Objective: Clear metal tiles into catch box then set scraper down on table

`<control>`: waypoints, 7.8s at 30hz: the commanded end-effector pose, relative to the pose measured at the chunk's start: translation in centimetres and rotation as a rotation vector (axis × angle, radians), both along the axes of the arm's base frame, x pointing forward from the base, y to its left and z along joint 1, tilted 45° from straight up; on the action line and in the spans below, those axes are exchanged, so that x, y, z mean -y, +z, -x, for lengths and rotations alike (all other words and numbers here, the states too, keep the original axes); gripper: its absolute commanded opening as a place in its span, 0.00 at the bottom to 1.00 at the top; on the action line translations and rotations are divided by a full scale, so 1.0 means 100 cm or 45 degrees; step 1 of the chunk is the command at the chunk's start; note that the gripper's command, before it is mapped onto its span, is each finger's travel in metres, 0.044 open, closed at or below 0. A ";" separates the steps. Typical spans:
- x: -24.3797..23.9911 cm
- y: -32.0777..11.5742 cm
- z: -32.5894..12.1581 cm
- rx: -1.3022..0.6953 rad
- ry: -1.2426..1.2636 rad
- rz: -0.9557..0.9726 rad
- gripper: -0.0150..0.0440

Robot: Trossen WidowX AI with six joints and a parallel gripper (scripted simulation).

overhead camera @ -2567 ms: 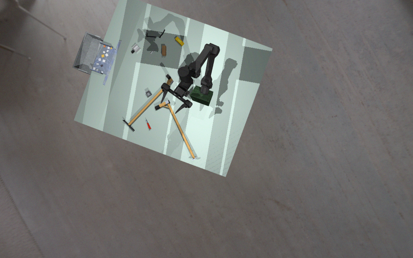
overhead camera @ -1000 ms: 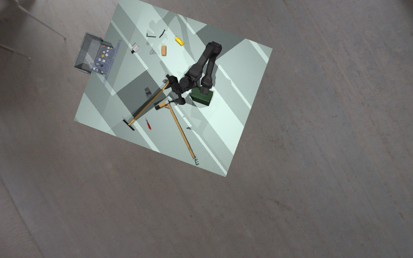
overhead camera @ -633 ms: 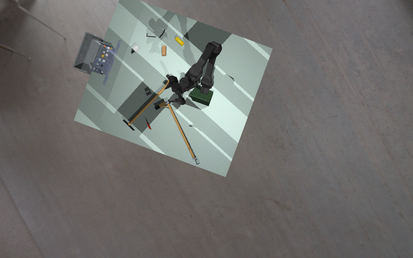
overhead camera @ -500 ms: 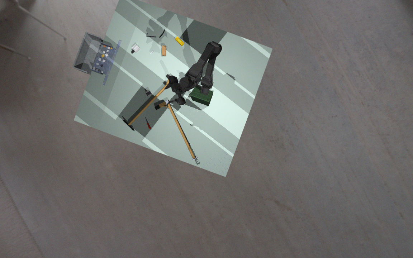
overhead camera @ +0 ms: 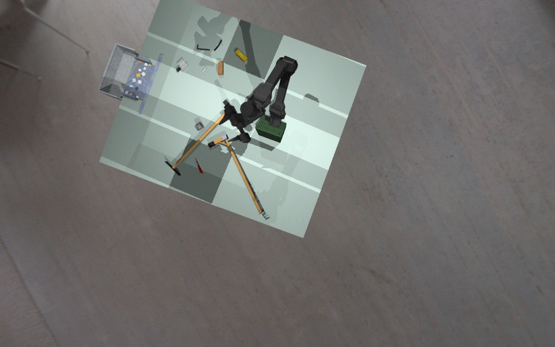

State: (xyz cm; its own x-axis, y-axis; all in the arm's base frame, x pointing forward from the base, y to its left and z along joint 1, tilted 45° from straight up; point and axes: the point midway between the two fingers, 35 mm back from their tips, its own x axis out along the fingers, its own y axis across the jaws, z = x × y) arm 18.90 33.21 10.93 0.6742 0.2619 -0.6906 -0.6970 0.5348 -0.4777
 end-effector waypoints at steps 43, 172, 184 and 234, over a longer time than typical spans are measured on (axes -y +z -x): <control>-0.188 0.118 0.095 0.225 1.505 -0.503 1.00; -0.200 0.063 0.003 0.859 2.082 0.098 0.25; -0.178 0.028 -0.030 0.750 2.046 0.321 0.25; -0.026 -0.090 -0.119 0.122 2.075 1.166 0.25</control>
State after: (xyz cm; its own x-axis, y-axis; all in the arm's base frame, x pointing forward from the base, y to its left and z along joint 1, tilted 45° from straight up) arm 30.47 37.01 2.58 0.2150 0.2685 -0.9390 -0.1506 -0.9409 -0.3035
